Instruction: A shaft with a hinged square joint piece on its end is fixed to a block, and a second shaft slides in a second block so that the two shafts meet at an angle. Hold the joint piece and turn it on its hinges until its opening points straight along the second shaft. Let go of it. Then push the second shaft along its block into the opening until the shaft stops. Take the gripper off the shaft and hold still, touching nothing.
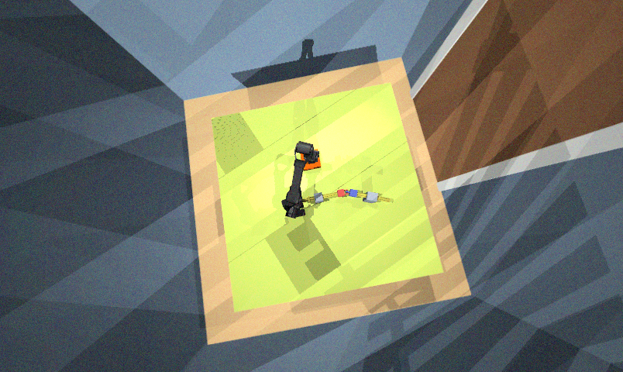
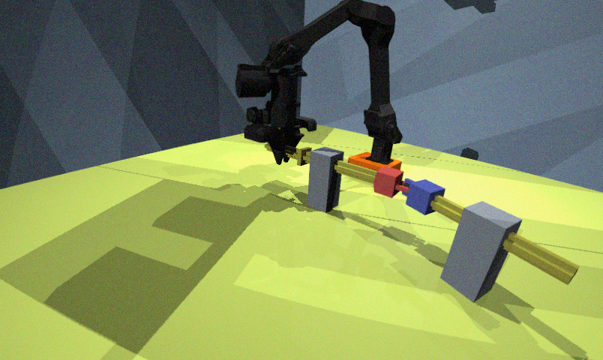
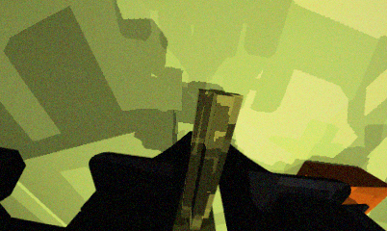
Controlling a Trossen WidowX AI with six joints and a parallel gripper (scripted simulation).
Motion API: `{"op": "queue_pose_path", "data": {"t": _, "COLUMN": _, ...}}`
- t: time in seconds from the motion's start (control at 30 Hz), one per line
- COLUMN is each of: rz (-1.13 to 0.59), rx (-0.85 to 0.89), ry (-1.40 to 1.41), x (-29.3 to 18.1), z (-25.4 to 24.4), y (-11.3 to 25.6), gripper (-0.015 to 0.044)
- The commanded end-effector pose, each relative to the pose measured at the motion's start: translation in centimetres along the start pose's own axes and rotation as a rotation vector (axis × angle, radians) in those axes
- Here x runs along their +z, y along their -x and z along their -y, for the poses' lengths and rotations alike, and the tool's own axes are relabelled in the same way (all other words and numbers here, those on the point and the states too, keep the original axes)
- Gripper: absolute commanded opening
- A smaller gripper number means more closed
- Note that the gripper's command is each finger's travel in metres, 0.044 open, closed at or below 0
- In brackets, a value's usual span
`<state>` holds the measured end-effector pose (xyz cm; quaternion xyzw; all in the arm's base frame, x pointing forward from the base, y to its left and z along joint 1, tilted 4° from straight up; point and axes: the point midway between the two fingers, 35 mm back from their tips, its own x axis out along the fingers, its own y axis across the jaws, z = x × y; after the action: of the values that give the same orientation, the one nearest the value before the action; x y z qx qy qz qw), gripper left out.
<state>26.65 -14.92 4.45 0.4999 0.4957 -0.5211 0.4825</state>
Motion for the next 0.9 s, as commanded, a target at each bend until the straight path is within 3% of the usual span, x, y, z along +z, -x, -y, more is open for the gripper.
{"op": "queue_pose_path", "data": {"t": 0.0, "rz": -0.008, "rx": 0.0, "ry": 0.0, "x": -1.0, "z": 0.0, "y": -0.1, "gripper": 0.0}}
{"op": "queue_pose_path", "data": {"t": 0.87, "rz": -0.01, "rx": 0.0, "ry": 0.0, "x": -3.3, "z": 0.0, "y": -0.1, "gripper": 0.0}}
